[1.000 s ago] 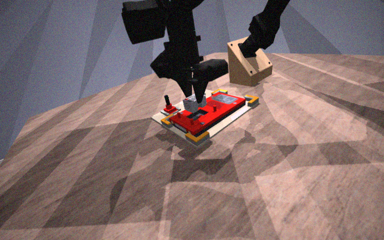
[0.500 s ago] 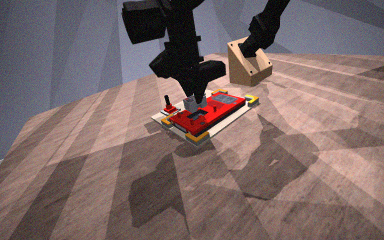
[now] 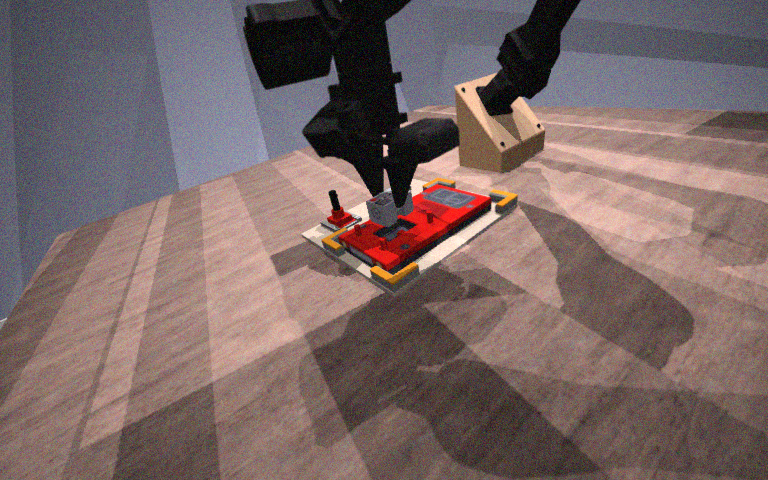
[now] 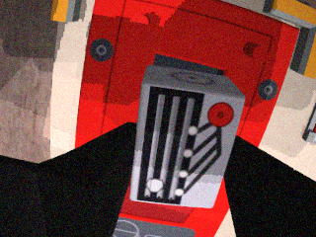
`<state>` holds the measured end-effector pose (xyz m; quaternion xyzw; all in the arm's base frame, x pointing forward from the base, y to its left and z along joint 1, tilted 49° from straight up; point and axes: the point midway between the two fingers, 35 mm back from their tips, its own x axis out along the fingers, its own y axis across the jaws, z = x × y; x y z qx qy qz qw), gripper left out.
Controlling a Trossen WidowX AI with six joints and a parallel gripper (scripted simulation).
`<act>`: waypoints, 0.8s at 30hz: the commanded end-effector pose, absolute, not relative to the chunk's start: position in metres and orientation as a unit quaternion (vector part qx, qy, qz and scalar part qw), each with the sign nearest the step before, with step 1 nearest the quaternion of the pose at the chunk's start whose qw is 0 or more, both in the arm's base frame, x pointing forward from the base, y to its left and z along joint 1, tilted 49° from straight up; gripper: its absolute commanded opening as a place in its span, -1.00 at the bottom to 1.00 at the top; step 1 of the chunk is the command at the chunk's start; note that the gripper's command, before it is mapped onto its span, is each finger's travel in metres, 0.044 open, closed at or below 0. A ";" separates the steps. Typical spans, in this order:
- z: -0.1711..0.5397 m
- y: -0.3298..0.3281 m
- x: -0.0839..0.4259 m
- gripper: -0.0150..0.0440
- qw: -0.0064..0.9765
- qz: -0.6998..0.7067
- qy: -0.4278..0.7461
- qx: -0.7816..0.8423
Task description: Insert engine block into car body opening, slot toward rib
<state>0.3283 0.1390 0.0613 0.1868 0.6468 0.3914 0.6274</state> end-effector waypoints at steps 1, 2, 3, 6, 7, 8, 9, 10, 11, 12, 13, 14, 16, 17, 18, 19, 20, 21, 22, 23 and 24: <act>0.061 0.140 0.328 0.05 0.627 0.394 0.645 0.188; 0.061 0.140 0.328 0.05 0.626 0.389 0.648 0.193; 0.061 0.140 0.328 0.05 0.624 0.383 0.652 0.199; 0.061 0.141 0.328 0.05 0.617 0.361 0.664 0.219; 0.061 0.141 0.328 0.05 0.614 0.352 0.669 0.227; 0.060 0.141 0.328 0.05 0.612 0.345 0.672 0.234; 0.060 0.141 0.327 0.05 0.610 0.340 0.675 0.238; 0.060 0.142 0.327 0.05 0.609 0.338 0.676 0.240; 0.060 0.142 0.327 0.05 0.610 0.340 0.675 0.239; 0.060 0.142 0.327 0.05 0.610 0.342 0.674 0.237; 0.060 0.142 0.327 0.05 0.612 0.345 0.672 0.234; 0.059 0.142 0.327 0.05 0.613 0.349 0.670 0.230; 0.059 0.143 0.327 0.05 0.616 0.360 0.665 0.221; 0.059 0.143 0.327 0.05 0.618 0.364 0.663 0.217; 0.059 0.143 0.327 0.05 0.619 0.367 0.661 0.214; 0.059 0.143 0.327 0.05 0.620 0.371 0.659 0.210; 0.058 0.143 0.327 0.05 0.620 0.372 0.658 0.209; 0.058 0.143 0.327 0.05 0.621 0.372 0.658 0.209; 0.058 0.144 0.327 0.05 0.620 0.372 0.658 0.209; 0.058 0.144 0.327 0.05 0.620 0.371 0.659 0.210; 0.058 0.144 0.327 0.05 0.620 0.370 0.659 0.211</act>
